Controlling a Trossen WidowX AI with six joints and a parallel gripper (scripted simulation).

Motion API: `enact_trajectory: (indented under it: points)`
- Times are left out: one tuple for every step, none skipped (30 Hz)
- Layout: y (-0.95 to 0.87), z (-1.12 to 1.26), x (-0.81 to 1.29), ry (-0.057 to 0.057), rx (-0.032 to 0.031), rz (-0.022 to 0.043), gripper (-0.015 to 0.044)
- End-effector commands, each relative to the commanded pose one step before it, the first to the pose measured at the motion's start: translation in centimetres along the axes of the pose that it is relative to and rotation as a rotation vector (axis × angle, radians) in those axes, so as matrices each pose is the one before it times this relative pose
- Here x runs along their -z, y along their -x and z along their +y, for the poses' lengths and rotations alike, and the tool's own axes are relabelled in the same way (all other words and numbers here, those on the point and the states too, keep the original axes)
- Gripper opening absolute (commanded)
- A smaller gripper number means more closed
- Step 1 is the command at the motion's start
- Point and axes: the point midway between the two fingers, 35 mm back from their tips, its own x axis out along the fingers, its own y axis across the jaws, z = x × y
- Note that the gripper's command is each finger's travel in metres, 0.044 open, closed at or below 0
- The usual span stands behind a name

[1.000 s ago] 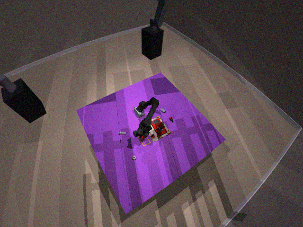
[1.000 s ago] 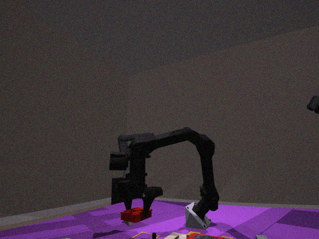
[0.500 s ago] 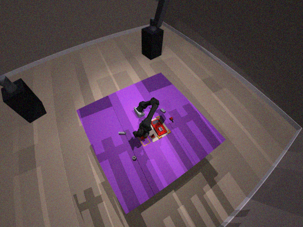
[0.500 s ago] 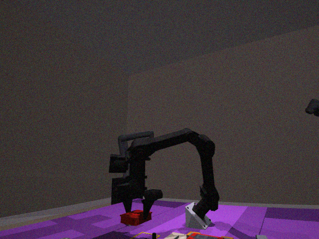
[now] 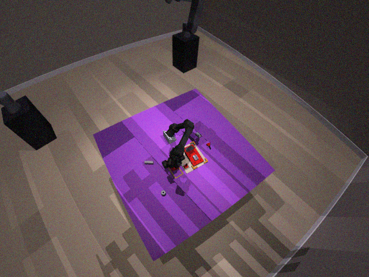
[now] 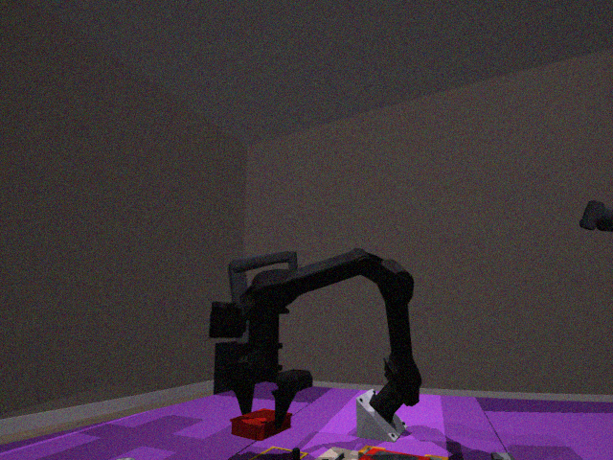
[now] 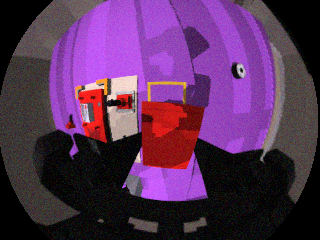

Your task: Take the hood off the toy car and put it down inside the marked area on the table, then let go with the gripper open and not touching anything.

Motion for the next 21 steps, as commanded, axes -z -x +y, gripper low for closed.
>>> enact_trajectory:
  points:
    - [-0.328,0.060,0.050,-0.0072,-0.00606,-0.00207,0.0000]
    - [-0.062,0.001,0.000,0.0000,-0.00002,-0.00001,0.0000]
    - [-0.062,0.001,0.000,0.0000,-0.00002,-0.00001,0.0000]
    - [-0.062,0.001,0.000,0.0000,-0.00002,-0.00001,0.0000]
    - [-0.062,0.001,0.000,0.0000,-0.00002,-0.00001,0.0000]
    - [-0.062,0.001,0.000,0.0000,-0.00002,-0.00001,0.0000]
    - [-0.062,0.001,0.001,0.0000,-0.00002,-0.00001,0.0000]
    - [-0.062,0.001,0.001,0.0000,-0.00002,-0.00001,0.0000]
    - [-0.062,0.001,0.001,0.0000,-0.00002,-0.00001,0.0000]
    - [-0.062,0.001,0.001,0.0000,-0.00003,-0.00001,0.0000]
    - [-0.062,0.002,0.001,0.0000,-0.00003,-0.00001,0.0000]
    - [-0.062,0.002,0.001,0.0000,-0.00003,-0.00001,0.0000]
    - [-0.062,0.002,0.001,0.0000,-0.00003,-0.00001,0.0000]
    - [-0.062,0.002,0.001,0.0000,-0.00003,-0.00001,0.0000]
    - [-0.062,0.002,0.002,0.0000,-0.00003,-0.00001,0.0000]
    - [-0.062,0.002,0.002,0.0000,-0.00003,-0.00001,0.0000]
    - [-0.062,0.002,0.002,0.0000,-0.00003,0.00000,0.0000]
    - [-0.062,0.002,0.002,0.0000,-0.00003,0.00000,0.0000]
    - [-0.062,0.002,0.002,0.0000,-0.00003,0.00000,0.0000]
    - [-0.062,0.002,0.002,0.0000,-0.00003,0.00000,0.0000]
    - [-0.062,0.002,0.002,0.0000,-0.00003,0.00000,0.0000]
